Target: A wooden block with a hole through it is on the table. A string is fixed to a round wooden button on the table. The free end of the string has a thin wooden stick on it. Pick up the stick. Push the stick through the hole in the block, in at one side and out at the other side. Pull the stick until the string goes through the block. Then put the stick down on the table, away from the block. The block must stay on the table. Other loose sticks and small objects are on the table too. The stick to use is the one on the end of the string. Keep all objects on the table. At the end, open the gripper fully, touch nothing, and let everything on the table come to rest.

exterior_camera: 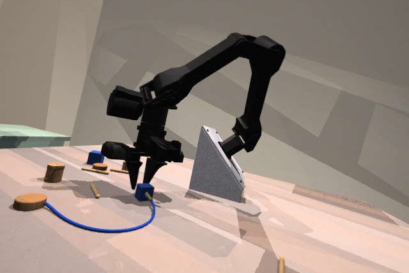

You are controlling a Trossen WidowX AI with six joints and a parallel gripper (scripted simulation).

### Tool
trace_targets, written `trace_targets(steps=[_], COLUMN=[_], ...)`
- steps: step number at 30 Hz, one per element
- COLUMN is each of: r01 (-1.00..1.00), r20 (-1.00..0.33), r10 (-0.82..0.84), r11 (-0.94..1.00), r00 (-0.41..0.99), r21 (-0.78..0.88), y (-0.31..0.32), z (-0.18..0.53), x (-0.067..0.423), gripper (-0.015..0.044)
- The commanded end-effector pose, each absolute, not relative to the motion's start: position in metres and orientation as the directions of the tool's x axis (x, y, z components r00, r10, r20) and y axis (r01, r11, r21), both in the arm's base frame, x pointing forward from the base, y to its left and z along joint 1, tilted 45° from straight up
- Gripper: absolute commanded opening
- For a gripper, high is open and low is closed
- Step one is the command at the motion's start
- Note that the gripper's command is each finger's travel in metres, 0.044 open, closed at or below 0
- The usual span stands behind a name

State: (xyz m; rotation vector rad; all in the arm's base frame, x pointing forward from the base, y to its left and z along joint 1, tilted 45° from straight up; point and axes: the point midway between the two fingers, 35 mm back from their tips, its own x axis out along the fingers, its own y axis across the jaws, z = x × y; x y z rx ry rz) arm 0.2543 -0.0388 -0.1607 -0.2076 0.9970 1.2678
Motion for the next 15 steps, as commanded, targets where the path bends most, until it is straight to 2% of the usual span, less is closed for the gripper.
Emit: trace_targets(steps=[1, 4, 15], r01=[-0.861, -0.861, -0.853], r20=[-0.717, -0.717, -0.690], r10=[0.696, 0.696, 0.724], r11=[0.342, 0.342, 0.351], r00=[-0.038, -0.038, -0.014], r21=[0.377, 0.377, 0.386], y=[-0.0389, -0.0389, -0.0386], z=[-0.1607, -0.1607, -0.1625], x=[0.2544, 0.2544, 0.2531], gripper=[0.0069, 0.0000, 0.0000])
